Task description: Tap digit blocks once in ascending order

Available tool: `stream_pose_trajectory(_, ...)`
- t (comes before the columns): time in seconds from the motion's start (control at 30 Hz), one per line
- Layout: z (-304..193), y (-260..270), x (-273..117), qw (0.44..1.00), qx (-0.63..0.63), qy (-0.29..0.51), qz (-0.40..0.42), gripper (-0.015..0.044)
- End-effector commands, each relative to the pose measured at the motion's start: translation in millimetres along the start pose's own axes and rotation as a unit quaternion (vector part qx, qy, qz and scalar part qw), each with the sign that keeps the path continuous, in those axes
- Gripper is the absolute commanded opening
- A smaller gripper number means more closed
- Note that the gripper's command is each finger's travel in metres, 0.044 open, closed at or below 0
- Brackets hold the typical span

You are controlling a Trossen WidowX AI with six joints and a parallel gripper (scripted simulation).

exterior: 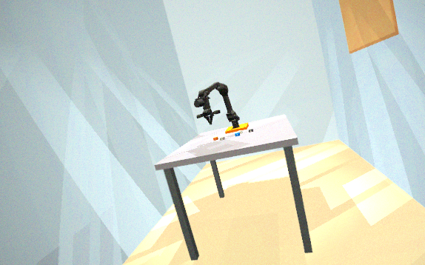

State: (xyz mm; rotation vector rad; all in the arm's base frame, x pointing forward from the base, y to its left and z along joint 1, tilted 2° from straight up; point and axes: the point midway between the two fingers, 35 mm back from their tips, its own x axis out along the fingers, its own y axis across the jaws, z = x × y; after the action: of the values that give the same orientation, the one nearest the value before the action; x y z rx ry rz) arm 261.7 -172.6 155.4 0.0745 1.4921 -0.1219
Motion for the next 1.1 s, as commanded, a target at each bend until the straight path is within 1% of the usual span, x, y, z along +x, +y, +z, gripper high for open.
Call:
stream_pose_trajectory(0.0,9.9,31.3,0.7,1.000,-0.004,0.007,0.007,0.0020)
stream_pose_trajectory(0.2,21.5,117.2,-0.4,1.000,-0.004,0.006,0.010,0.0020)
stream_pose_trajectory(0.33,15.7,173.7,-2.0,1.000,-0.004,0.006,0.013,0.0020)
stream_pose_trajectory(0.4,11.7,191.3,-2.6,1.000,-0.004,0.006,0.014,0.0020)
stream_pose_trajectory(0.6,11.4,193.5,-0.6,1.000,-0.004,0.006,0.014,0.0020)
stream_pose_trajectory(0.67,13.1,194.4,16.9,1.000,-0.004,0.006,0.014,0.0020)
stream_pose_trajectory(0.77,12.5,195.5,59.3,1.000,-0.004,0.006,0.014,0.0020)
stream_pose_trajectory(0.83,10.3,195.6,76.2,1.000,-0.004,0.006,0.014,0.0020)
stream_pose_trajectory(1.07,10.1,195.7,82.2,1.000,-0.004,0.006,0.014,0.0020)
